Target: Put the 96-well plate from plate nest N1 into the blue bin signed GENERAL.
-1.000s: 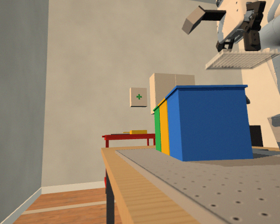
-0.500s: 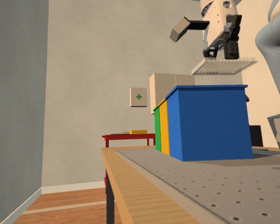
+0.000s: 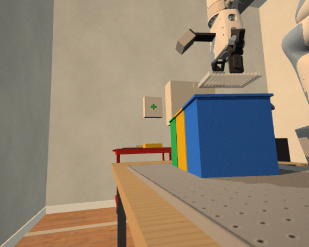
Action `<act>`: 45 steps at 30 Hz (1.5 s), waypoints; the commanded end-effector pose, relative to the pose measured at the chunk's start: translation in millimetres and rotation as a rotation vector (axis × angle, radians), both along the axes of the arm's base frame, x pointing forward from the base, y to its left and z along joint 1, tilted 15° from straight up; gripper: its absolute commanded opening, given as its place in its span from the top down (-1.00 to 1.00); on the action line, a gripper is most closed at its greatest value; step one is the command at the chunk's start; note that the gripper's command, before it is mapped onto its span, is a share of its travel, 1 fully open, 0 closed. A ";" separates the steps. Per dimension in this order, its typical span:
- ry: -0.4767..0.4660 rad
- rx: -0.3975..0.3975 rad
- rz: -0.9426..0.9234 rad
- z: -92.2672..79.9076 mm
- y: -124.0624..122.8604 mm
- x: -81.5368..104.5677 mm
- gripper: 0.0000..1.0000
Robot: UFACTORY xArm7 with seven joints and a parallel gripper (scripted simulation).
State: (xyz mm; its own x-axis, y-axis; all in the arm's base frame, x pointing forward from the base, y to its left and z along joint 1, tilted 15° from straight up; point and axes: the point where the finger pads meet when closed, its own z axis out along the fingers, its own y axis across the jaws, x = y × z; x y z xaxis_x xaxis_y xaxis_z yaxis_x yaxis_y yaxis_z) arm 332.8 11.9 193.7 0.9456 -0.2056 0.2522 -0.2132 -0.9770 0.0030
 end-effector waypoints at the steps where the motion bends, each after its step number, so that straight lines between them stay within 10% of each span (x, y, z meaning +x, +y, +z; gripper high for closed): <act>1: -0.003 0.001 0.001 3.2 -17.1 7.8 1.00; 45: -0.003 0.001 0.001 -1.4 -18.9 9.7 1.00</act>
